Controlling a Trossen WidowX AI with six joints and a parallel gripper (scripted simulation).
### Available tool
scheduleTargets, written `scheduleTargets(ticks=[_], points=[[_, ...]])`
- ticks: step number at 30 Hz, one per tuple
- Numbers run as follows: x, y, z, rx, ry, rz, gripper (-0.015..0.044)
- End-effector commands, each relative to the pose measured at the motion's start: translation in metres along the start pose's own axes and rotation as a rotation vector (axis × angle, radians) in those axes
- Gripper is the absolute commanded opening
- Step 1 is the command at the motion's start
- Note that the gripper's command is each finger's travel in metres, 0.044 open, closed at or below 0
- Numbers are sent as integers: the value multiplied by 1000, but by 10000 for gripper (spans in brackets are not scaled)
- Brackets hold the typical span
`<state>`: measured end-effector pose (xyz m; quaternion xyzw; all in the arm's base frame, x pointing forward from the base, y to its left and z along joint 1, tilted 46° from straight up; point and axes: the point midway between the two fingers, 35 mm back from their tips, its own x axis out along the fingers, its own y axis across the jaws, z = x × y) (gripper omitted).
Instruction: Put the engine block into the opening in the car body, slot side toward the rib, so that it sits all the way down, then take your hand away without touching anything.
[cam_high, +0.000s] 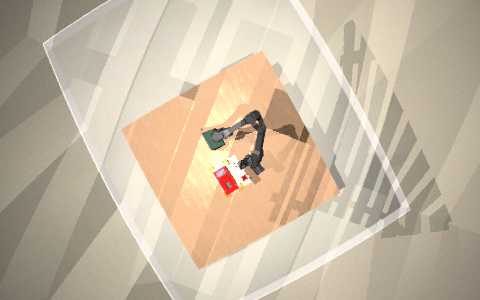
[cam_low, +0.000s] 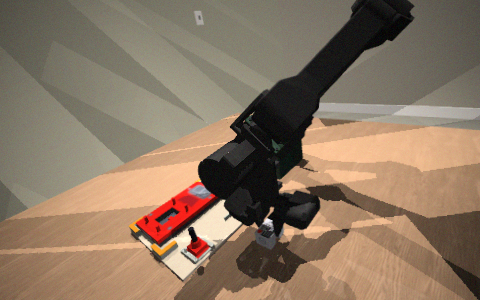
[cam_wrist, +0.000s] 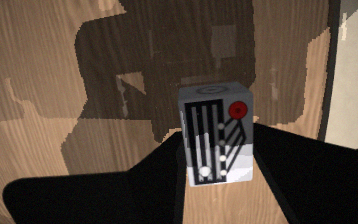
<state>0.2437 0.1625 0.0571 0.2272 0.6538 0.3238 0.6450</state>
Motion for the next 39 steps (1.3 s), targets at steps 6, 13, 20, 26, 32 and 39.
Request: scheduleTargets(ticks=[6, 13, 20, 26, 32, 39], points=[[-18, 0, 4, 0, 1, -9, 0], [-38, -1, 7, 0, 1, -14, 0], [-60, 0, 8, 0, 1, -16, 0], [-78, 1, 8, 0, 1, -16, 0], [-97, 3, 6, 0, 1, -13, 0], [-119, 7, 2, 0, 1, -7, 0]])
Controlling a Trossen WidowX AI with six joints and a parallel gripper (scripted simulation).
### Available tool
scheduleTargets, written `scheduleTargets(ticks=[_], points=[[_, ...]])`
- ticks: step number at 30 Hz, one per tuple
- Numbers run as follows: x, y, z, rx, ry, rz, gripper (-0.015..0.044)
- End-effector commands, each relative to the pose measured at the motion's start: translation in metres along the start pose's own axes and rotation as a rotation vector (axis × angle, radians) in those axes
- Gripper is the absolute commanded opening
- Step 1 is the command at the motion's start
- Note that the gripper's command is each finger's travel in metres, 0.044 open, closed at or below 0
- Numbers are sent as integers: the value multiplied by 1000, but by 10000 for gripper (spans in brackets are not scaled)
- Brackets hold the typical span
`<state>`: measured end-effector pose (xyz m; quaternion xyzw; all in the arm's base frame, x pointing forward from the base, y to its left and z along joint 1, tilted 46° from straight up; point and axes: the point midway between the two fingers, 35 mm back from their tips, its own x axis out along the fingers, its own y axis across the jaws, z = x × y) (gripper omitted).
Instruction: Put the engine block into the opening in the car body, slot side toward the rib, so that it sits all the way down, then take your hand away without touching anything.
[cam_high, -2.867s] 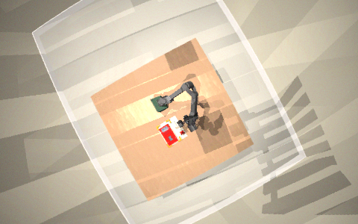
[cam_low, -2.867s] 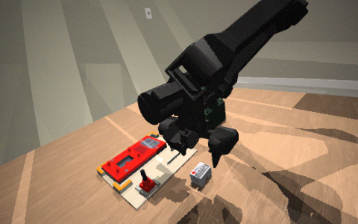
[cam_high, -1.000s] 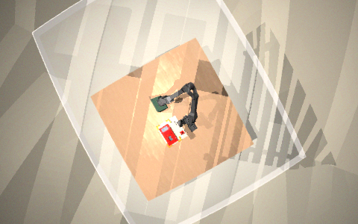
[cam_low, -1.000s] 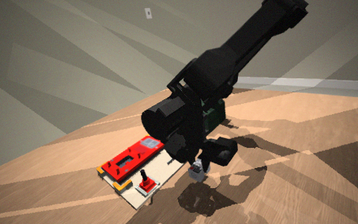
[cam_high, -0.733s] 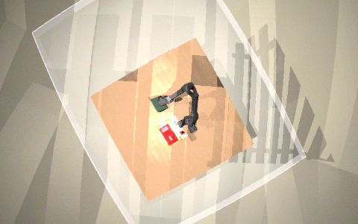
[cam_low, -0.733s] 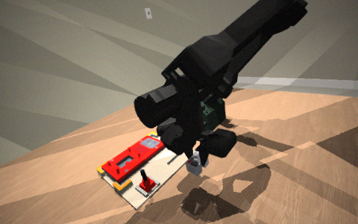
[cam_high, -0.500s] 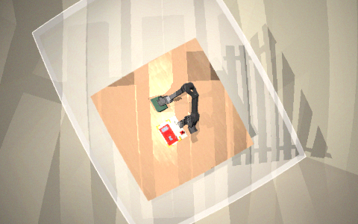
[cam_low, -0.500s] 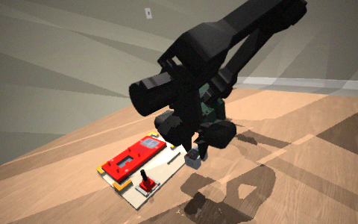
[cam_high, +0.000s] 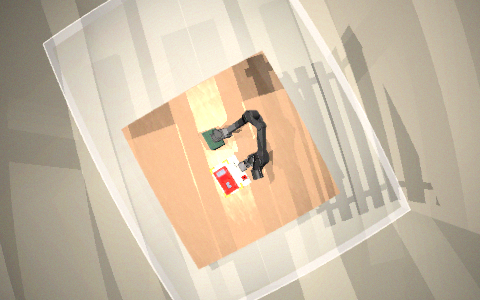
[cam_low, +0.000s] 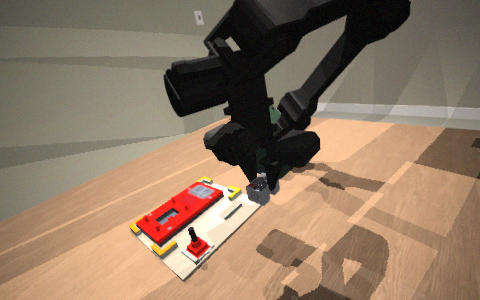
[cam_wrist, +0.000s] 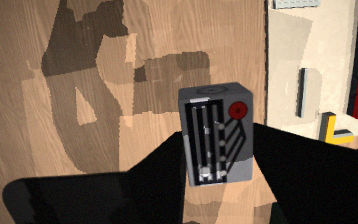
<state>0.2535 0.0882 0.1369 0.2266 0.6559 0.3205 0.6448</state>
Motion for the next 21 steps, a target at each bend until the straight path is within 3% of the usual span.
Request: scheduleTargets(ticks=[1, 21], points=[[-13, 2, -2, -5, -1, 0, 0], [-7, -36, 25, 15, -1, -2, 0]])
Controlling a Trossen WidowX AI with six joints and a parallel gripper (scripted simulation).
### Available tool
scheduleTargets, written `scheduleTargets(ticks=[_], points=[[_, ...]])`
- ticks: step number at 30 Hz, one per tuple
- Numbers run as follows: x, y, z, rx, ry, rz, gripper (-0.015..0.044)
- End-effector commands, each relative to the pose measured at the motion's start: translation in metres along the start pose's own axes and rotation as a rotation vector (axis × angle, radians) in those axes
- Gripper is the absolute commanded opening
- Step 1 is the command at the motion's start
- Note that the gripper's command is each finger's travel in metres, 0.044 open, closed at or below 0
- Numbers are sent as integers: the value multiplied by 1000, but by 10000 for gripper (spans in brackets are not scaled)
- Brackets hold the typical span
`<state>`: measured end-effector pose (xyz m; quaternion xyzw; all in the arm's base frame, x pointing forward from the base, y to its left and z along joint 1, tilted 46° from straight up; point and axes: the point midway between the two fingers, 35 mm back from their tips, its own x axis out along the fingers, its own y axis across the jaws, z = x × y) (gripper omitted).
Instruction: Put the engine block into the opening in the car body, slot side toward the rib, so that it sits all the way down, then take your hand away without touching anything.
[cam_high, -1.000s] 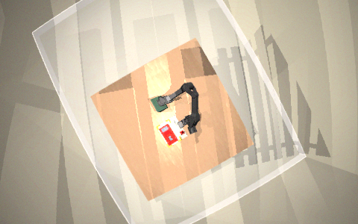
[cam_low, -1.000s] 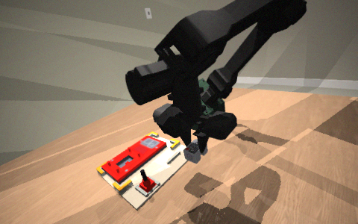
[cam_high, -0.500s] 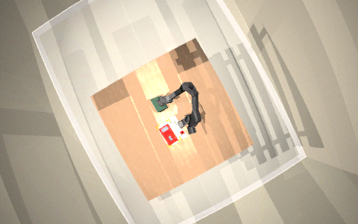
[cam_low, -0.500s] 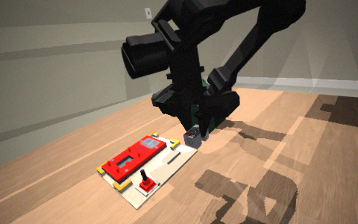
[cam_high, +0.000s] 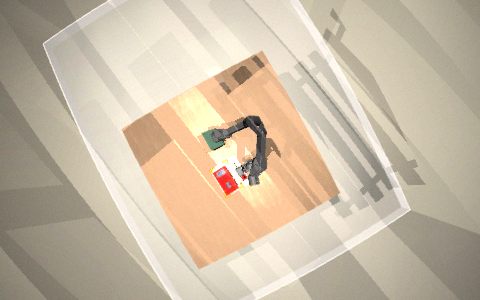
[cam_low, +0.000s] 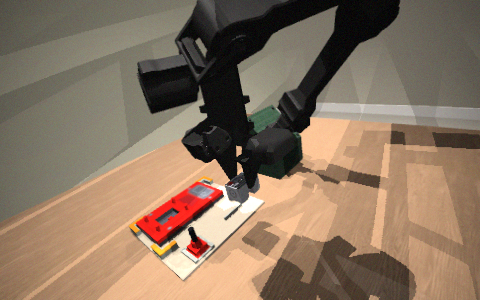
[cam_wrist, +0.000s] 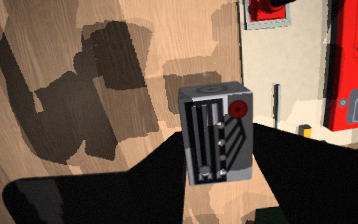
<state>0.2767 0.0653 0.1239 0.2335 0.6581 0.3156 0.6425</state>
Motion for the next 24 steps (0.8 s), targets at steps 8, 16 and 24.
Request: scheduleTargets(ticks=[8, 16, 24], points=[[6, -27, 19, -4, -1, -7, 0], [11, -48, 30, -6, -2, -9, 0], [16, -69, 40, -8, -3, -11, 0]])
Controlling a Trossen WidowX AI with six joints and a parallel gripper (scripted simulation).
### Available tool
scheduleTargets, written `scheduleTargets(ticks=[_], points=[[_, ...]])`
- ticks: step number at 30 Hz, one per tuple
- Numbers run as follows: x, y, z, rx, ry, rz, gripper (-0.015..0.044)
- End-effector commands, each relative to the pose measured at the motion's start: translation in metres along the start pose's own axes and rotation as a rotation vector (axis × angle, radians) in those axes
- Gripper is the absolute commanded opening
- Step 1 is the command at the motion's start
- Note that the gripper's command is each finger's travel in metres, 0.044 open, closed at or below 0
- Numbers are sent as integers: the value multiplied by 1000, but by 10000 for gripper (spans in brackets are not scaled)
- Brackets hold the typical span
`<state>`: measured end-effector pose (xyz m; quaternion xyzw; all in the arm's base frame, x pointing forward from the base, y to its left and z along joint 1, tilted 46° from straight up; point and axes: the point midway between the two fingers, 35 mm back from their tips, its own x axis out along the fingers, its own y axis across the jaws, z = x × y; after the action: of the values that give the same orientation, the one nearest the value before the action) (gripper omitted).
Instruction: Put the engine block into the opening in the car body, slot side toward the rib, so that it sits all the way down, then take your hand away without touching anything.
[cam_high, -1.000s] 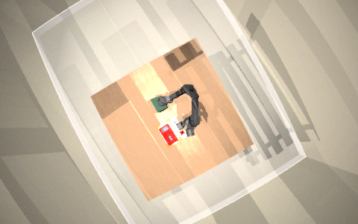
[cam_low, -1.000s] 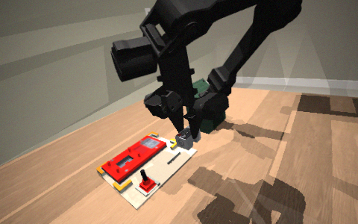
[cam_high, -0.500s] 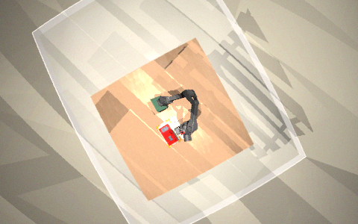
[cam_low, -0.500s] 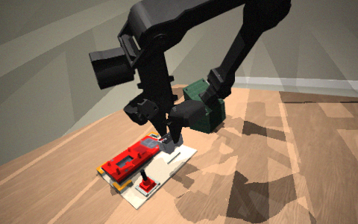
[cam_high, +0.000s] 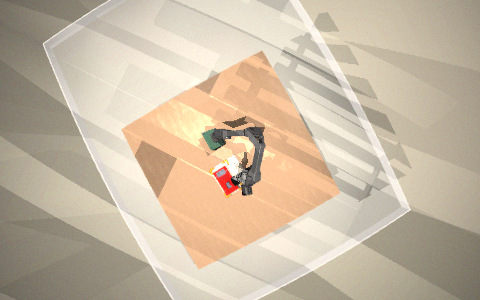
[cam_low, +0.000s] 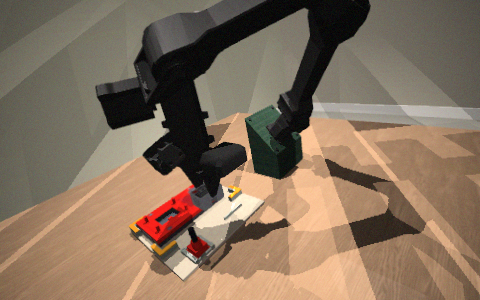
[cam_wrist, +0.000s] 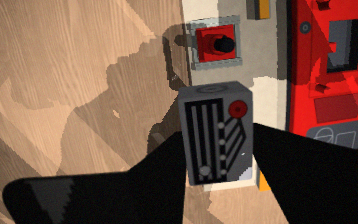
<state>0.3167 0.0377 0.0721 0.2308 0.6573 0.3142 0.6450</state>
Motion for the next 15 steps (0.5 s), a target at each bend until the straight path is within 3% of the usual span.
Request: scheduleTargets(ticks=[1, 15], points=[[3, -12, 5, -5, 0, -4, 0], [17, -52, 18, -9, 1, -6, 0]])
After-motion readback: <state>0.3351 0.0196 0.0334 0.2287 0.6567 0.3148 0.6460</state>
